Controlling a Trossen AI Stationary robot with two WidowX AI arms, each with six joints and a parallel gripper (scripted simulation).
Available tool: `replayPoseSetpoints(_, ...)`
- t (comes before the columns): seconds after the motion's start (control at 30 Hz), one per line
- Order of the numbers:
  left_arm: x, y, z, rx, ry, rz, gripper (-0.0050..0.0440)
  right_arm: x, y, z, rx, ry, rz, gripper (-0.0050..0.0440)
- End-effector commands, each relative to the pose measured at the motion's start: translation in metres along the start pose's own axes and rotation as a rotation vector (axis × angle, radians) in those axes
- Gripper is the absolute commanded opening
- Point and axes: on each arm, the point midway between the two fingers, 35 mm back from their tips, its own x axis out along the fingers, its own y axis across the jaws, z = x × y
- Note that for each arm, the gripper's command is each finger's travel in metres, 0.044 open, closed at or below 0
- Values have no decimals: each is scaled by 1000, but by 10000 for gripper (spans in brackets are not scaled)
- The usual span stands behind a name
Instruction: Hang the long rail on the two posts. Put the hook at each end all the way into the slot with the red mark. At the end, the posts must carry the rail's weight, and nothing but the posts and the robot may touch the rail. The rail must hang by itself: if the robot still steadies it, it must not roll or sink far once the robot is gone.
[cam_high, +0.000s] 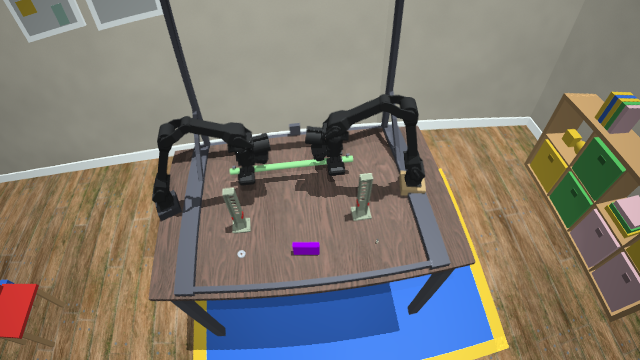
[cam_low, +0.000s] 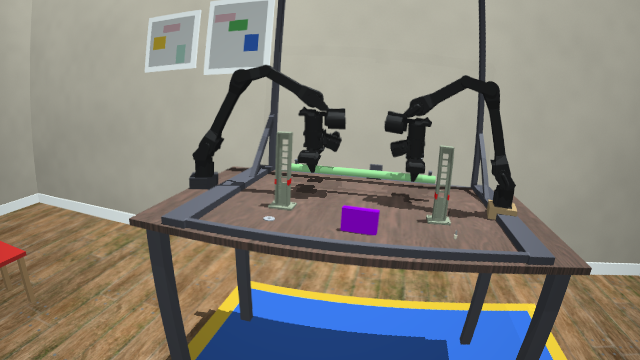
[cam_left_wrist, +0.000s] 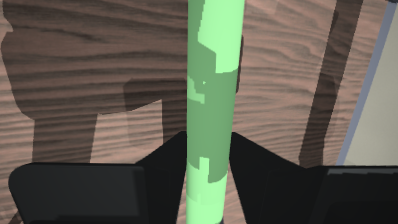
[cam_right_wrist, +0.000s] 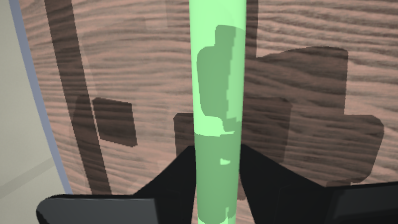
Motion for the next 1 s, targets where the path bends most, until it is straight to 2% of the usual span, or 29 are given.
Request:
replayPoseSetpoints(0.0,-12,-3,3,16,-39,-73,-50,-15,4,3,-17,-43,67,-50)
replayPoseSetpoints(0.6,-11,-3,3,16,-39,-84,-50,-14,3,3,-17,-43,78,-50)
replayPoseSetpoints(0.8,-4,-1,3,16,-39,-84,-50,-6,1,3,-17,-43,78,-50)
replayPoseSetpoints(0.97,12,4,3,16,-39,-84,-50,8,-4,4,-17,-43,78,-50)
